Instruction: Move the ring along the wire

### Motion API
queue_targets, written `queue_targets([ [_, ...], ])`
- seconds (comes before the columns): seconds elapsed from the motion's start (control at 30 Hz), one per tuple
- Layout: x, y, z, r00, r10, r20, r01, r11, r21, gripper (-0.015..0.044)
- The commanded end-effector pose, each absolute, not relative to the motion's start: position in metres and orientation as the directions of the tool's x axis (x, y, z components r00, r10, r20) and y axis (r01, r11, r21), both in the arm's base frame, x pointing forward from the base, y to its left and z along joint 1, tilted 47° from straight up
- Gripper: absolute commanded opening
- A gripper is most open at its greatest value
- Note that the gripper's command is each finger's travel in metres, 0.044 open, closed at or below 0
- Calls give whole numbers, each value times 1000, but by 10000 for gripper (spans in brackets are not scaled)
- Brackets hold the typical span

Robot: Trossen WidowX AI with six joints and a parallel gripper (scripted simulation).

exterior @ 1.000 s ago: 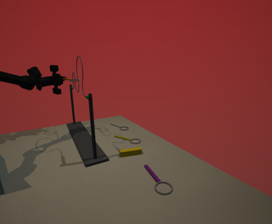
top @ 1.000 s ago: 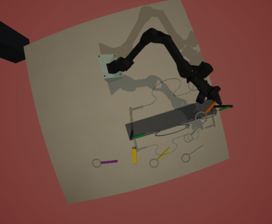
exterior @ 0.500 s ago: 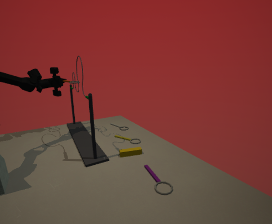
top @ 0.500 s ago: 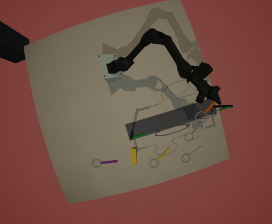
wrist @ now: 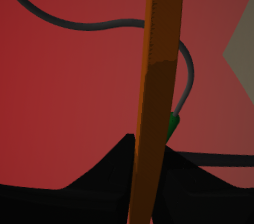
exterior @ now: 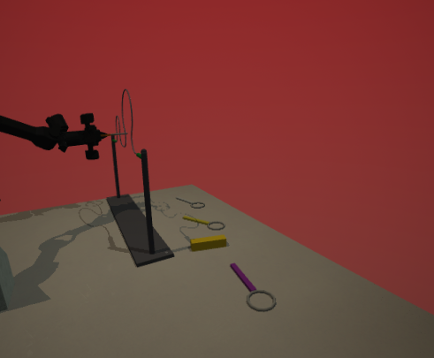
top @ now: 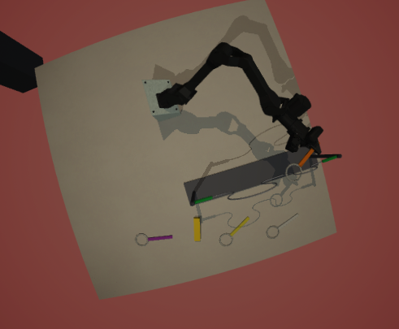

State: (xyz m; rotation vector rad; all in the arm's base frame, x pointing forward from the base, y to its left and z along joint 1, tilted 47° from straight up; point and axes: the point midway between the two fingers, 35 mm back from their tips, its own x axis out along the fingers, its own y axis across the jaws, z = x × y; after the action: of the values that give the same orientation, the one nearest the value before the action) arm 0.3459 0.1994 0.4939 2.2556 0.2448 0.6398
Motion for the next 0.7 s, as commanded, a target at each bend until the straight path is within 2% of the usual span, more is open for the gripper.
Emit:
queue_targets([
  [0.0,348,208,482,858,388,337,-14,-638,770,-150],
  [0.67,348,229,447,857,464,226,-20,-407,913,-150],
])
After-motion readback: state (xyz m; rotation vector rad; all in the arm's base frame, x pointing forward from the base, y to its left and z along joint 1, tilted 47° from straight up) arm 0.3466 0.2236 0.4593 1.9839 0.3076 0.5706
